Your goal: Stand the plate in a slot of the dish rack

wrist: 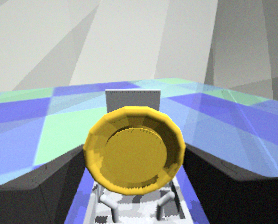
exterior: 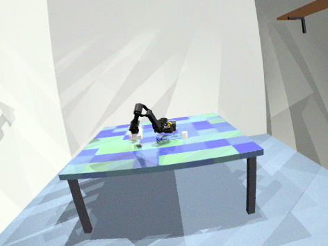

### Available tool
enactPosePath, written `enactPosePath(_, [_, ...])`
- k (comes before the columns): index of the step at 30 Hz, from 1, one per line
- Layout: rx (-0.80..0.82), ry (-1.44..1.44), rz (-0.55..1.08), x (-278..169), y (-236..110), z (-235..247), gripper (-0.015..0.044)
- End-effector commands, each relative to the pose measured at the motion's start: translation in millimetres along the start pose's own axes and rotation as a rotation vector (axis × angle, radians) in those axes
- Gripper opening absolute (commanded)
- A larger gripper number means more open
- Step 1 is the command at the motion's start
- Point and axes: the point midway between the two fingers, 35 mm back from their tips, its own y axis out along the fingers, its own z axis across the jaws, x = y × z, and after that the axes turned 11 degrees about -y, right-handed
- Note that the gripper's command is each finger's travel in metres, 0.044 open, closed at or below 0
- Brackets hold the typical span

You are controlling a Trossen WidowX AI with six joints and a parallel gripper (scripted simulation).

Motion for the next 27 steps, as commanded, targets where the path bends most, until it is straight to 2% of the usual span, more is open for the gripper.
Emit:
enactPosePath(1, [0.0,0.0,0.0,0,0,0,0.0367])
enactPosePath(3, [0.0,0.0,0.0,0,0,0,0.04])
enactPosePath(12, [0.001,-0.001,0.0,2,0,-1,0.04])
enactPosePath(20, [-0.009,-0.012,-0.016,107,-11,-23,0.04])
enactPosePath(27, [-0.012,-0.011,-0.022,116,-10,-28,0.04])
